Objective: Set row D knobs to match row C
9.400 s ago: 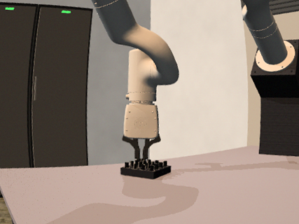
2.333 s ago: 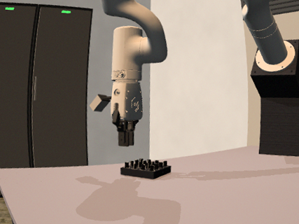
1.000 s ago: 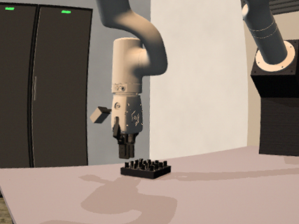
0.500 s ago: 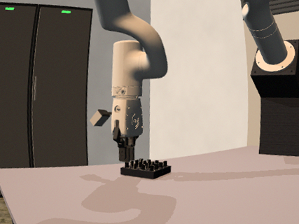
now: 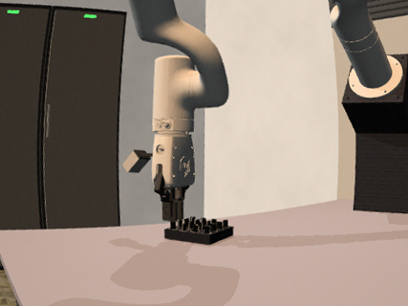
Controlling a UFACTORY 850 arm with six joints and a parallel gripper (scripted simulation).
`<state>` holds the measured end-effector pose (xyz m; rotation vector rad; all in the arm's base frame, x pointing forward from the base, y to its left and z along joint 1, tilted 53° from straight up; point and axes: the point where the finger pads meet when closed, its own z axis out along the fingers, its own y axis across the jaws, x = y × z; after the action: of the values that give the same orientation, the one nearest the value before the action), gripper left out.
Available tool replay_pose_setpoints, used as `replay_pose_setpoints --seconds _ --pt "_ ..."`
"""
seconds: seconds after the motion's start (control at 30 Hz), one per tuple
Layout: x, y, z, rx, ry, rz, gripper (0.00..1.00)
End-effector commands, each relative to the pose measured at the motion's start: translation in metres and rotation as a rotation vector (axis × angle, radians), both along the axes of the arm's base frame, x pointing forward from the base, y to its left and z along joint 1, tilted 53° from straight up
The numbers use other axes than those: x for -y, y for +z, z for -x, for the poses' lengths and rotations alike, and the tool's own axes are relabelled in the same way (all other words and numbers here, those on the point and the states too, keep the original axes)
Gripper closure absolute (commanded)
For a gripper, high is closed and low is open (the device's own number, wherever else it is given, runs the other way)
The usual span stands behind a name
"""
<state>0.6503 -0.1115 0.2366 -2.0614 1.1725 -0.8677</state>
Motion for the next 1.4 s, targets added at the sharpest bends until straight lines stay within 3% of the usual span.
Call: replay_pose_setpoints --seconds 0.0,1.37 --pt "0.0002 0.0005 0.0000 0.001 0.000 0.000 0.81" --pt "-0.0012 -0.0044 -0.0064 0.001 0.000 0.000 0.81"
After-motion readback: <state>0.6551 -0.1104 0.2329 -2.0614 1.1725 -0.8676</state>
